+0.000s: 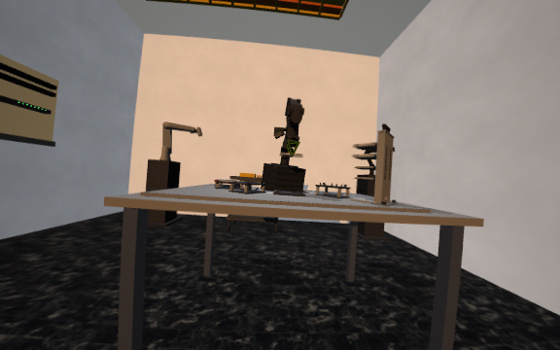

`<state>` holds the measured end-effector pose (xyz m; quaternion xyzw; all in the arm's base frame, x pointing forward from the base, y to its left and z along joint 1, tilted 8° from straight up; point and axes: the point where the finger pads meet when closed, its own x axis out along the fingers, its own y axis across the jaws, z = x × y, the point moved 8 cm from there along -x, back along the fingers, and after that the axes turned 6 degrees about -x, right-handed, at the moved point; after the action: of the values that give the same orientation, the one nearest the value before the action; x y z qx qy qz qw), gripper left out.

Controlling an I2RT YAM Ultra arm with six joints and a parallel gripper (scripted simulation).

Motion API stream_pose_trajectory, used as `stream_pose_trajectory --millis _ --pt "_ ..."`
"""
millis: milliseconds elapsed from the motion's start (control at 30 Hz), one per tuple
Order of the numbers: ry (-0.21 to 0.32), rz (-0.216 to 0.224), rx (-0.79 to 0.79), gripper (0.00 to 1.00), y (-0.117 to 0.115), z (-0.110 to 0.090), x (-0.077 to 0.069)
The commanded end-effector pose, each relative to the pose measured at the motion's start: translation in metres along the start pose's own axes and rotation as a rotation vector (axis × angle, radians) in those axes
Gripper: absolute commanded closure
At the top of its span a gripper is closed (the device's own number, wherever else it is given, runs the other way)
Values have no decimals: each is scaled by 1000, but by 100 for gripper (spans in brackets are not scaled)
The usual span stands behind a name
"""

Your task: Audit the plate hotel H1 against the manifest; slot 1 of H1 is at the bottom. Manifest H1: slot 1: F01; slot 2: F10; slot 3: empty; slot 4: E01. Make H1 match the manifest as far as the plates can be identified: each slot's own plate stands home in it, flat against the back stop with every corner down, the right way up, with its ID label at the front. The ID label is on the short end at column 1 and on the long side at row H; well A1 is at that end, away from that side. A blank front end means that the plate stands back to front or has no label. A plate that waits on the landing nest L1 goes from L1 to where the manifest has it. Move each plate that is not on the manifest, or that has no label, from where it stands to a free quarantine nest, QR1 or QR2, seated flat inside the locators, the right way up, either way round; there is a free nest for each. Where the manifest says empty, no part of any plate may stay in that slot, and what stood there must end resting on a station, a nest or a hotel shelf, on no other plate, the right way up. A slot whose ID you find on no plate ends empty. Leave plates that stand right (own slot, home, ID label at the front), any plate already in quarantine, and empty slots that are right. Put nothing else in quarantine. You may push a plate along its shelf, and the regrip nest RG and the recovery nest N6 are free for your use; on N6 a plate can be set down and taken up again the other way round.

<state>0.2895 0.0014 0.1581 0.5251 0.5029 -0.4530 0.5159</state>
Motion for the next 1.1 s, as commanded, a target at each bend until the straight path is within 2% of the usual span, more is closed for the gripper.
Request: stream_pose_trajectory --millis 0,133,1067 --pt "-6 45 5 14 7 1 2" --pt "-6 45 5 14 8 1 7" --pt "-6 45 5 14 14 0 76"
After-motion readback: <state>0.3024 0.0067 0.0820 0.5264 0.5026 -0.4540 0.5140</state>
